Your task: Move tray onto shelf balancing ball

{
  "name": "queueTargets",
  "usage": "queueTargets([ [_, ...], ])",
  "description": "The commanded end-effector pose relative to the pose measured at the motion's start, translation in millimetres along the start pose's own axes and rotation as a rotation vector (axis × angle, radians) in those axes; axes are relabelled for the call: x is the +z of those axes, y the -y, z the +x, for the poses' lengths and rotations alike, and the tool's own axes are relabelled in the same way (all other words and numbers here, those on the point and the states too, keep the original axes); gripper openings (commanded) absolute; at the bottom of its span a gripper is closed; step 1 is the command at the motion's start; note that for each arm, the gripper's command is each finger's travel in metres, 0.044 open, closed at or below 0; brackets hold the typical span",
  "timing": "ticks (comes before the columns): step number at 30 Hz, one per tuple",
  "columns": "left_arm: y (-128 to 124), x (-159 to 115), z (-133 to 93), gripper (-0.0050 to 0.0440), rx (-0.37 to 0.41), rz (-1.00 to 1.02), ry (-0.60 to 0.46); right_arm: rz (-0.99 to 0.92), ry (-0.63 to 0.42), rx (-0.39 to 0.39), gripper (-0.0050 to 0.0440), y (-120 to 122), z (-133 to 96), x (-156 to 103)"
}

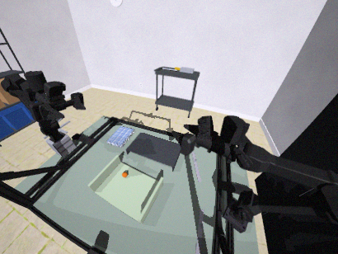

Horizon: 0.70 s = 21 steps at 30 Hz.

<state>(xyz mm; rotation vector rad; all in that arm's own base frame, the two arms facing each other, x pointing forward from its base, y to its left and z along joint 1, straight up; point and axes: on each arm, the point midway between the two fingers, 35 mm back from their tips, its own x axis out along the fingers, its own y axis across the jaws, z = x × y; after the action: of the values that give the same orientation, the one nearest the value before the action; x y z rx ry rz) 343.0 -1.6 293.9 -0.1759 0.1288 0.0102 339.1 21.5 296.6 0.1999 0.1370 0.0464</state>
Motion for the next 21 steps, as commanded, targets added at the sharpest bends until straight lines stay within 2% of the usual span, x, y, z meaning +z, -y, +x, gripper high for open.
queueTargets([
  [1, 0.1, -7.6, 15.7, 0.04, 0.011, -0.076, -0.085, 0.089, -0.088, 0.008, 0.04, -8.5, 14.1, -5.7],
  [6, -3.1, -42.8, 49.0, 0.04, 0.087, -0.29, -0.303, 0.32, -0.308, -0.01, 0.04, -33.3, 42.3, -35.7],
  [11, -5.6, -69.0, 67.1, 0.04, 0.164, -0.427, -0.44, 0.459, -0.462, -0.062, 0.04, -50.2, 55.7, -60.7],
  [16, -8.3, -97.4, 82.1, 0.04, 0.266, -0.561, -0.571, 0.587, -0.613, -0.144, 0.04, -67.6, 64.7, -88.0],
  [18, -8.3, -97.4, 82.1, 0.04, 0.266, -0.561, -0.571, 0.587, -0.613, -0.144, 0.04, -67.6, 64.7, -88.0],
  [21, -10.9, -122.6, 91.9, 0.04, 0.37, -0.669, -0.674, 0.682, -0.736, -0.242, 0.04, -81.9, 68.0, -112.6],
])
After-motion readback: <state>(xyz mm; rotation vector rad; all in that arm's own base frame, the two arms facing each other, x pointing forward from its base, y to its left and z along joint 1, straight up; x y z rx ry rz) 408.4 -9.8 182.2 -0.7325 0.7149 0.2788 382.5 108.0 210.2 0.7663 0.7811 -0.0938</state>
